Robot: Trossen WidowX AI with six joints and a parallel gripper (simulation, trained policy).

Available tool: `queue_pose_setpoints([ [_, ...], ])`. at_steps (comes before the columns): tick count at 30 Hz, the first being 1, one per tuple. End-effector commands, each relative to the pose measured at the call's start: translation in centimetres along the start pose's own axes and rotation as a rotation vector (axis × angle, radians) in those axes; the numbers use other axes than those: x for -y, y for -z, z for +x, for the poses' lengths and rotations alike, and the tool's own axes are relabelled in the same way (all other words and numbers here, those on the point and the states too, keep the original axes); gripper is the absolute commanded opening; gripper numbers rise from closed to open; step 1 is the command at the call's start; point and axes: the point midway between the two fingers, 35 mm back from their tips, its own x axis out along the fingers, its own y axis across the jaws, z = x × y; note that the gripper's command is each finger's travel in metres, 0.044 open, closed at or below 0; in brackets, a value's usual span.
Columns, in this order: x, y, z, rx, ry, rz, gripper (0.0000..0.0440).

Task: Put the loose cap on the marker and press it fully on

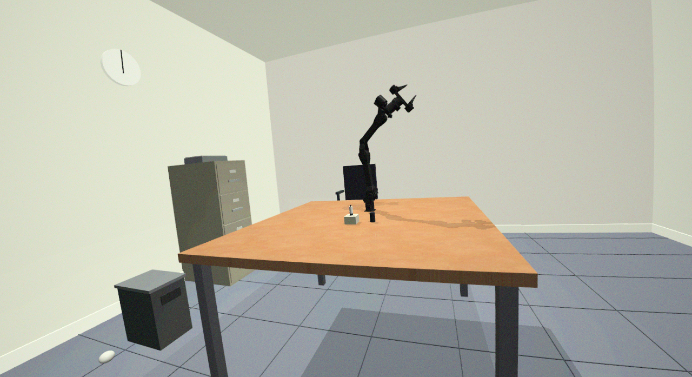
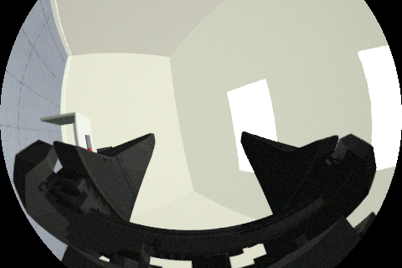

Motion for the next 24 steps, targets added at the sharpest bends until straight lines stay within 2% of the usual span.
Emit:
queue_pose_setpoints([
  [1,-0.2,0.1,0.0,-0.003,-0.007,0.003,0.0375],
  [7,-1.5,0.5,-0.3,-0.025,-0.072,0.025,0.0239],
  [24,-6.0,1.1,-1.6,-0.065,-0.271,0.097,0.0288],
])
